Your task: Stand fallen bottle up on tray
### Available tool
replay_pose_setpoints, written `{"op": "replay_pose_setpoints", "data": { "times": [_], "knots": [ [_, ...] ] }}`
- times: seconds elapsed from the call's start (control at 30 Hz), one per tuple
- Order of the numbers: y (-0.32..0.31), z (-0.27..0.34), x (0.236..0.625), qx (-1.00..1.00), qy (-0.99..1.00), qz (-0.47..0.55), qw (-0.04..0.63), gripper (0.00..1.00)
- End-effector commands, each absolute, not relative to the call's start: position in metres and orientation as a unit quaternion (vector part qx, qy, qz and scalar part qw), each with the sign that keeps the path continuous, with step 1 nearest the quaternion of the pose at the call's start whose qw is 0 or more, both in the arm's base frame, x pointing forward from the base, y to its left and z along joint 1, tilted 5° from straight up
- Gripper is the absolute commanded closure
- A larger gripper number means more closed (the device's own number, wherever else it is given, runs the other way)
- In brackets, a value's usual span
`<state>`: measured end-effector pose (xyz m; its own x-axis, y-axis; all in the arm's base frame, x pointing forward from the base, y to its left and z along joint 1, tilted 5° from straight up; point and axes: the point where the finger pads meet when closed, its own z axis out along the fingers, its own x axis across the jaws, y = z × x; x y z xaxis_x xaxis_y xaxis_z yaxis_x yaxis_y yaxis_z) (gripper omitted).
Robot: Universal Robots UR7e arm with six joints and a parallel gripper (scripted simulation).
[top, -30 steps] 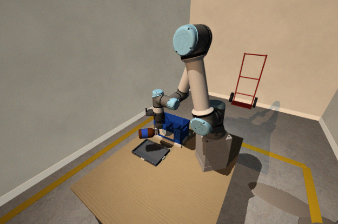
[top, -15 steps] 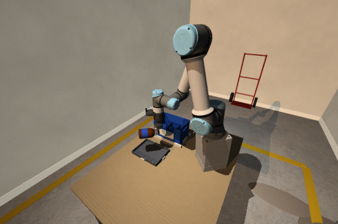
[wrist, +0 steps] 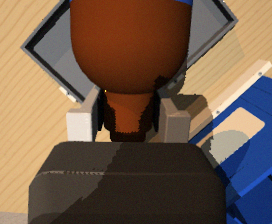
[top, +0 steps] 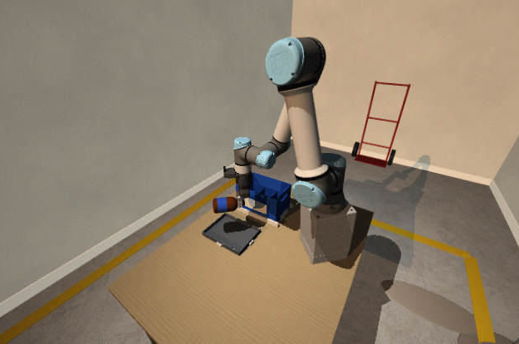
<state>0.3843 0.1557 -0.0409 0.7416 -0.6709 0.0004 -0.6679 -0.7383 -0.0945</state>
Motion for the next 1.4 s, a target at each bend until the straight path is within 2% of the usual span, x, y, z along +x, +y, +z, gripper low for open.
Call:
{"op": "replay_pose_setpoints", "data": {
  "times": [0.0,0.8,1.37],
  "knots": [
    [0.1557,-0.0405,0.3847,-0.933,0.357,-0.018,0.044,1.00],
    [0.1557,-0.0405,0.3847,-0.969,0.242,-0.023,0.042,1.00],
    [0.1557,-0.0405,0.3847,-0.971,0.234,-0.023,0.042,1.00]
  ]
}}
